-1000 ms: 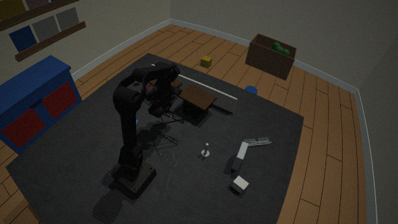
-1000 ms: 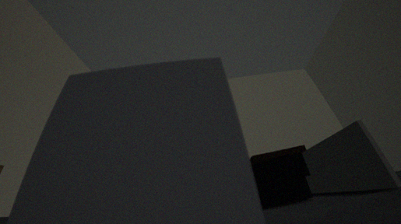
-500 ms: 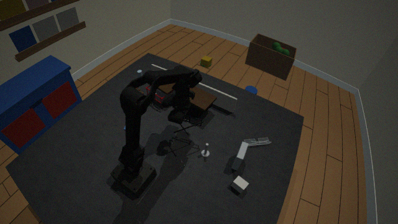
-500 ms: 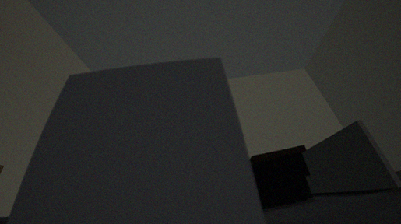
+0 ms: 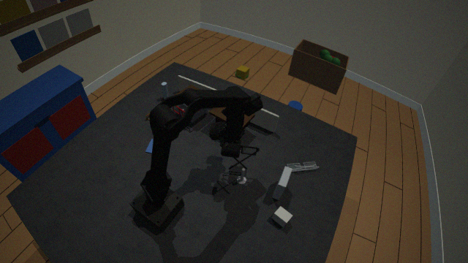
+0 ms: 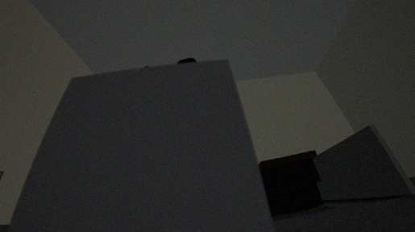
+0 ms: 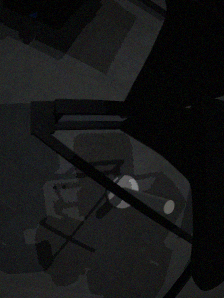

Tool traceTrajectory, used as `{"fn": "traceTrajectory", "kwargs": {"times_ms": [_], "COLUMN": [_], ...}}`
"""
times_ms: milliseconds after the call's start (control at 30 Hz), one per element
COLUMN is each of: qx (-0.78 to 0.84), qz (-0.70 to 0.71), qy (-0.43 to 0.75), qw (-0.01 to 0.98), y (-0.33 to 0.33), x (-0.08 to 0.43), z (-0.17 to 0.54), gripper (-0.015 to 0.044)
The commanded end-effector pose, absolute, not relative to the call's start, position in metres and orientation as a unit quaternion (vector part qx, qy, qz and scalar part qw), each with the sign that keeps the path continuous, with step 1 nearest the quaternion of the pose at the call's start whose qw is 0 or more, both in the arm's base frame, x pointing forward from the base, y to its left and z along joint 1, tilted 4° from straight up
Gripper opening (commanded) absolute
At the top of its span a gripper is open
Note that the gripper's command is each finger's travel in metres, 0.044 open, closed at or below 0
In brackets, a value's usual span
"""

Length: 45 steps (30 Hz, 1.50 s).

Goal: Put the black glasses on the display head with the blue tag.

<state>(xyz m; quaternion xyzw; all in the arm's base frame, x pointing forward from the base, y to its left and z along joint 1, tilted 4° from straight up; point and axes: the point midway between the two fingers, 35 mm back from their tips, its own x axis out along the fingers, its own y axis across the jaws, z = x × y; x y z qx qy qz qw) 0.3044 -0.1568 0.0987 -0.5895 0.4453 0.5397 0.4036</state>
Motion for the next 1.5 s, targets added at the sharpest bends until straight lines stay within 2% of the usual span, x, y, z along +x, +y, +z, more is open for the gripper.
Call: {"fn": "traceTrajectory", "kwargs": {"times_ms": [0,300,700,1467], "qx": [-0.596,-0.607,-0.607,-0.607], "qz": [0.551,0.562,0.562,0.561], "qy": [0.434,0.421,0.421,0.421], "qw": [0.39,0.373,0.373,0.373], "y": [-0.176,-0.201,-0.206,-0.21], "x": [0.297,0.286,0.287,0.299], "z": [0.099,0.099,0.042,0.042], "gripper": [0.0,0.0,0.0,0.0]}}
